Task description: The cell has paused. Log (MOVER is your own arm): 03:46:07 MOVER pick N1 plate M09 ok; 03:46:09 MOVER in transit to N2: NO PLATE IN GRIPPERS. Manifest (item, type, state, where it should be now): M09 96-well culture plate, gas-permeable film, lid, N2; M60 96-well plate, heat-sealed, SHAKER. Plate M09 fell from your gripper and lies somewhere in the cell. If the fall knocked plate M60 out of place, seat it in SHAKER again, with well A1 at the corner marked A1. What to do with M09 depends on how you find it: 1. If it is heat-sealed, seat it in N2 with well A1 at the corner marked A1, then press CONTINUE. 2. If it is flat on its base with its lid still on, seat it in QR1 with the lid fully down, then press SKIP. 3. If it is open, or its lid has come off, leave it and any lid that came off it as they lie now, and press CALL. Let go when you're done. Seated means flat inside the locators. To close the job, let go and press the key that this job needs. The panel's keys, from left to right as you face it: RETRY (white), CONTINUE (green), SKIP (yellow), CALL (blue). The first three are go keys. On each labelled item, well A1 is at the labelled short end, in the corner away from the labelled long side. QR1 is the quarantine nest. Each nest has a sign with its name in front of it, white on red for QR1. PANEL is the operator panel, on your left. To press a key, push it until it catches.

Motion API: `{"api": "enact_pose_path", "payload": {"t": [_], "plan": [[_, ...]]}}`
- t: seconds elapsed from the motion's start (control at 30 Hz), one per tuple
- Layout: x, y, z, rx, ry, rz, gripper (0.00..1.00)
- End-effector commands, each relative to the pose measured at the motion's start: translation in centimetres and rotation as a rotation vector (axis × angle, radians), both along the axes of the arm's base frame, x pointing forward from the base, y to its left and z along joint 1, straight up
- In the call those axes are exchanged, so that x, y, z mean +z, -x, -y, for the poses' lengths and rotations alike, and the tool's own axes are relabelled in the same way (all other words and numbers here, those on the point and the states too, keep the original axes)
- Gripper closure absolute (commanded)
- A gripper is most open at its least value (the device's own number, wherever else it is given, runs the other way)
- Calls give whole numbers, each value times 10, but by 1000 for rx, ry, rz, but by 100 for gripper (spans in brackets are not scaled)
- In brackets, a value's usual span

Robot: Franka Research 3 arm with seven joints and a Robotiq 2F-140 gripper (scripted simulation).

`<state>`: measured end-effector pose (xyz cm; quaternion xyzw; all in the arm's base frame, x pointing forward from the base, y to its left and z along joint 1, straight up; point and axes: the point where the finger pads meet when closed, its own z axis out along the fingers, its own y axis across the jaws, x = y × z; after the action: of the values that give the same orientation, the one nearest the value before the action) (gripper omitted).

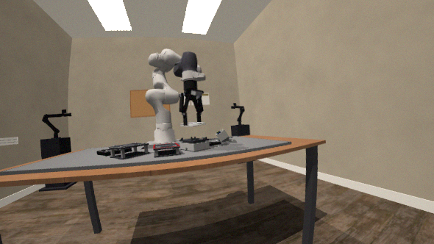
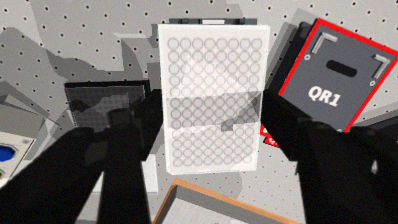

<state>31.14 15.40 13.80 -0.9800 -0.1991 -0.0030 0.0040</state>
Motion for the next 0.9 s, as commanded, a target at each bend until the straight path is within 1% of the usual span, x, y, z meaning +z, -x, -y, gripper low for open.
{"api": "enact_pose_path", "payload": {"t": [0.0,0.37,0.53,0.67,0.87], "plan": [[1,0,0,5,2,0,90],[1,0,1,5,2,0,90],[1,-5,2,2,2,0,90],[1,-6,2,2,2,0,90],[-2,-6,2,2,2,0,90]]}}
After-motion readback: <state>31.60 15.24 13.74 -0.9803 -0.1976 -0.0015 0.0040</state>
